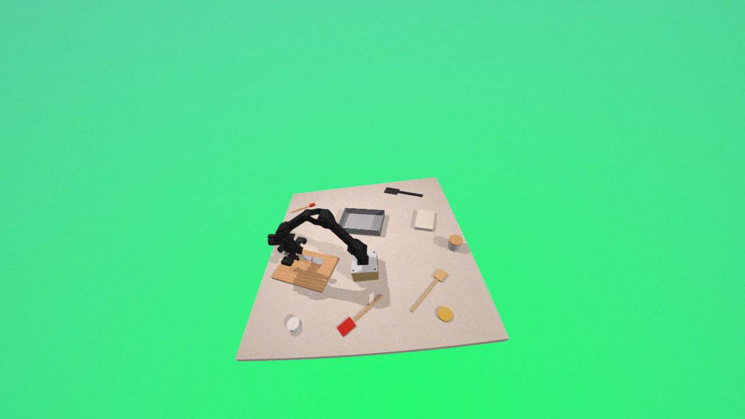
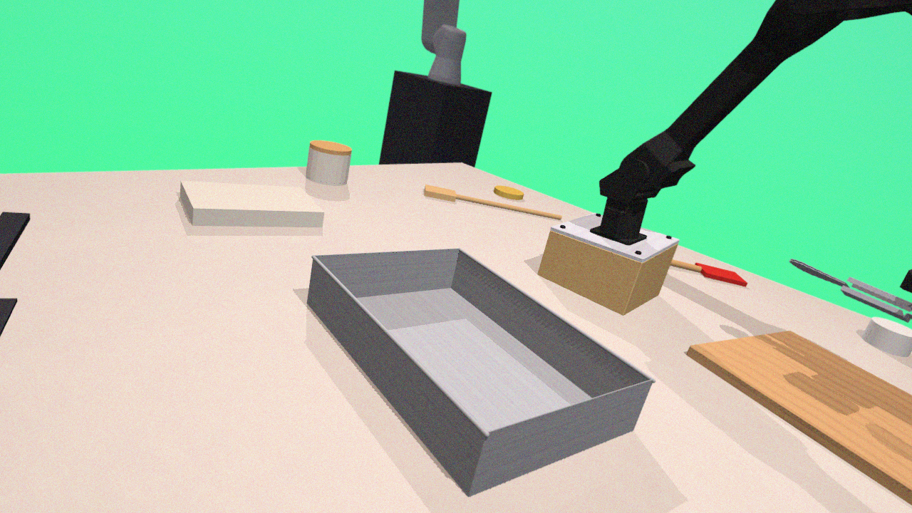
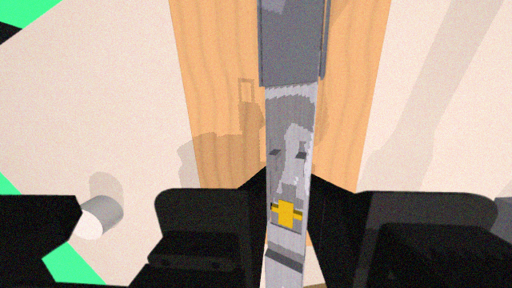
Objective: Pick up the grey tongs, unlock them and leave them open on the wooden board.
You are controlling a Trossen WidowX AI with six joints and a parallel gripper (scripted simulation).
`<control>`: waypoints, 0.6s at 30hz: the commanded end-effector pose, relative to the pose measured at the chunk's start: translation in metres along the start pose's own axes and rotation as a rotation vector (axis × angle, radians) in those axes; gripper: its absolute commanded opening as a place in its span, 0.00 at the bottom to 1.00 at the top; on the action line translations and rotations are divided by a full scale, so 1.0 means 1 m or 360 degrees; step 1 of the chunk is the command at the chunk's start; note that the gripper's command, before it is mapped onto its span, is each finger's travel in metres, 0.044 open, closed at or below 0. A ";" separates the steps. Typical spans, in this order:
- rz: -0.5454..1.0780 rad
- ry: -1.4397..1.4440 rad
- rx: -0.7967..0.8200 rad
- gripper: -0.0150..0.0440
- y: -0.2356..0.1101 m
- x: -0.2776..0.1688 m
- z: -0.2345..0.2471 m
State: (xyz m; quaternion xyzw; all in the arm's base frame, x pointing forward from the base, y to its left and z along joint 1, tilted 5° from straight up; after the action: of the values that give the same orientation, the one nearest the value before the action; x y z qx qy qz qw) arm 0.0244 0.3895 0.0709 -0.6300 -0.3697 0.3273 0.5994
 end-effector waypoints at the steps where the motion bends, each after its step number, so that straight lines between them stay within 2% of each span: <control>1: 0.0009 -0.0002 0.0005 0.00 0.008 -0.001 0.000; 18: 0.0009 -0.0002 0.0005 0.00 0.036 -0.002 0.000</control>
State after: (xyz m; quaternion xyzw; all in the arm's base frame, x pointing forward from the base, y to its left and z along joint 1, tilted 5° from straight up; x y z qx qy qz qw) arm 0.0264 0.3890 0.0417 -0.6305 -0.3687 0.3264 0.6000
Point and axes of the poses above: the point midway between the two fingers, 35 mm back from their tips, its own y axis out along the fingers, its own z axis across the jaws, x = y × z, the point moved 3 cm from there along -y, back along the fingers, and after that the axes turned 13 degrees about y, right-handed, at the moved point
